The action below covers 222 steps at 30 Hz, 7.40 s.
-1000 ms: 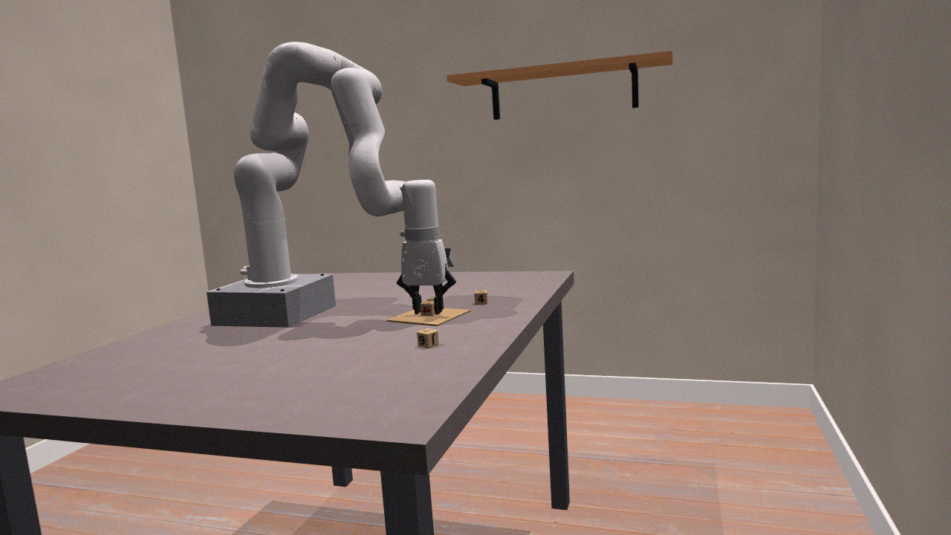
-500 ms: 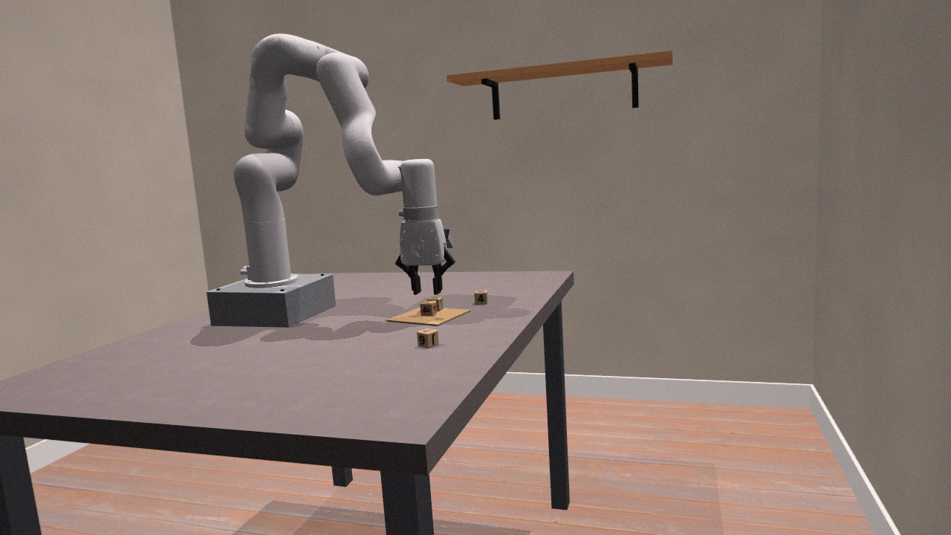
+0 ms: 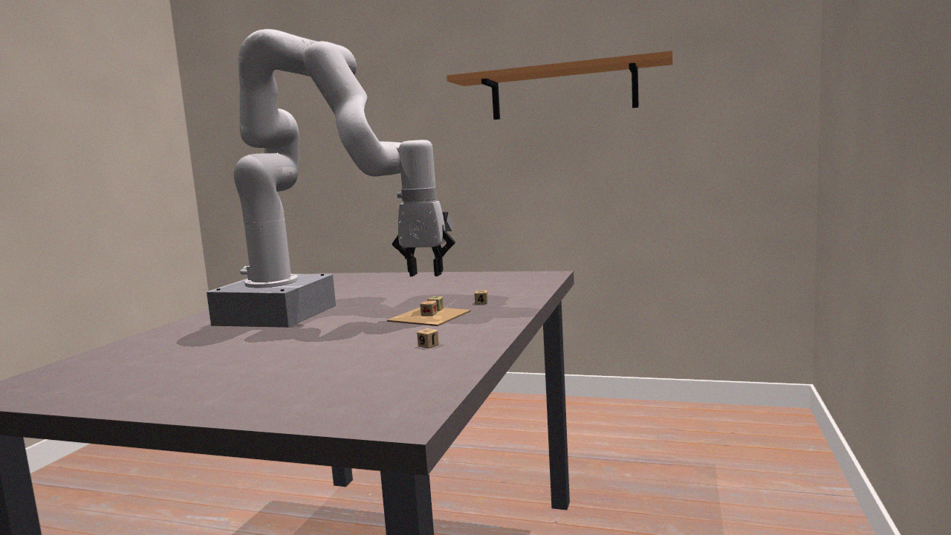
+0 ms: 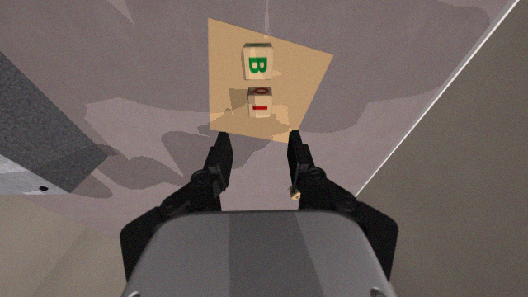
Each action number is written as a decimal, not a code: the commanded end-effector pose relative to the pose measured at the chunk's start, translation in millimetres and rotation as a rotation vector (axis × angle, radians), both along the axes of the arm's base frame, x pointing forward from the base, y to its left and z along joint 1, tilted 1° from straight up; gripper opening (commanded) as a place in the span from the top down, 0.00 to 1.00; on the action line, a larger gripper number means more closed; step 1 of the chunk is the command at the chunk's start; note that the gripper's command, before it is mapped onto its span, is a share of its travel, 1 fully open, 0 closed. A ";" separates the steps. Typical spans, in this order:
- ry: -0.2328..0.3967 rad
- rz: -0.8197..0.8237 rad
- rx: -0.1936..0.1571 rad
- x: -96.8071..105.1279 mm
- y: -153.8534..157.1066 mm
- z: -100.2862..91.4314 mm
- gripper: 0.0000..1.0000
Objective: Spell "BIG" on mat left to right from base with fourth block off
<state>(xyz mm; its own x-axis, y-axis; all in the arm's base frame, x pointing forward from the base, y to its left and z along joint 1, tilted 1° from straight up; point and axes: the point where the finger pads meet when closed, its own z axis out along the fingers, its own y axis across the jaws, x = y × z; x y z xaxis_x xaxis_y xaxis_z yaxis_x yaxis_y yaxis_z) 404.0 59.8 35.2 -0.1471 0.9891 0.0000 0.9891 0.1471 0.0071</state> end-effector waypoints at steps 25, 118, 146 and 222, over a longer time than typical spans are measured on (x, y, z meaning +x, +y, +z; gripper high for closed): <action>-0.004 0.049 0.000 9.8 -8.3 2.1 0.00; -0.006 0.924 -0.016 112.2 -213.9 -10.2 0.31; -0.006 0.924 -0.016 114.4 -214.7 -44.7 0.31; -0.006 0.924 -0.016 115.0 -214.9 -53.9 0.31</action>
